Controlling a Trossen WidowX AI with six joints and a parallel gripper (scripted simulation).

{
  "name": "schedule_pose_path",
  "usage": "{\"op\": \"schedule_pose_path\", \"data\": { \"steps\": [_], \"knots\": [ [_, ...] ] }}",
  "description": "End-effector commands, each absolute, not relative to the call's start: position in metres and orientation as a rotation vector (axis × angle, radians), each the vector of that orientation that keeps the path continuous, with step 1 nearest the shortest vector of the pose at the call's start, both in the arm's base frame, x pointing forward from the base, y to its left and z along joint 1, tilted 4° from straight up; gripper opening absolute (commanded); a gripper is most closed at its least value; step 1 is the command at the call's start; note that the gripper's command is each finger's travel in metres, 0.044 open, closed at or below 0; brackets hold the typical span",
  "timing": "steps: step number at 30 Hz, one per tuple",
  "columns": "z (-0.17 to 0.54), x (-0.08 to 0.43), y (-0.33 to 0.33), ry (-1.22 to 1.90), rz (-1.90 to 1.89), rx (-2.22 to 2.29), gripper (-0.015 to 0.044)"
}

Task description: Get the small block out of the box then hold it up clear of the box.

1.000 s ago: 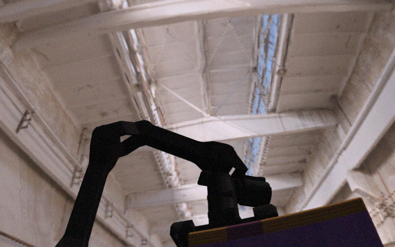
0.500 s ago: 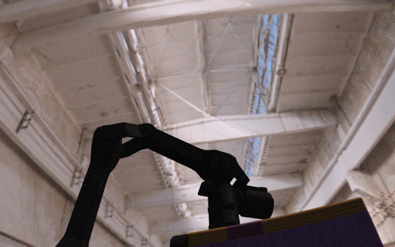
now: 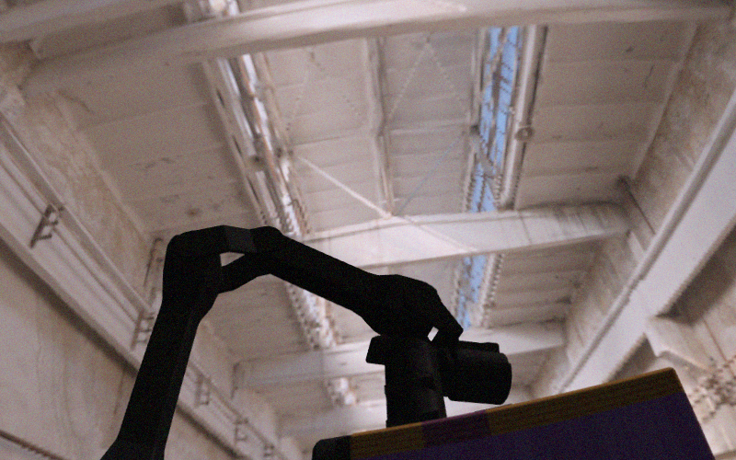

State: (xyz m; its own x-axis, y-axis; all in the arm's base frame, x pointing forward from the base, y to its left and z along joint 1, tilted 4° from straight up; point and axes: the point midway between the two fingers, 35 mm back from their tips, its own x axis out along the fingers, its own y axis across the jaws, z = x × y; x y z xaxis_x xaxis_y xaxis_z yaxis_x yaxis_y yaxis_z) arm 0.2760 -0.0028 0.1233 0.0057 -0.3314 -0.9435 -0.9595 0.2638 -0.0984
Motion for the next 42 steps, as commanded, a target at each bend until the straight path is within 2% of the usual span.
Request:
{"op": "schedule_pose_path", "data": {
  "steps": [1,42],
  "knots": [
    [0.121,0.272,-0.013,1.534,0.785,-1.255,0.04],
    [0.12,0.243,-0.118,1.541,0.781,-1.261,0.04]
  ]
}}
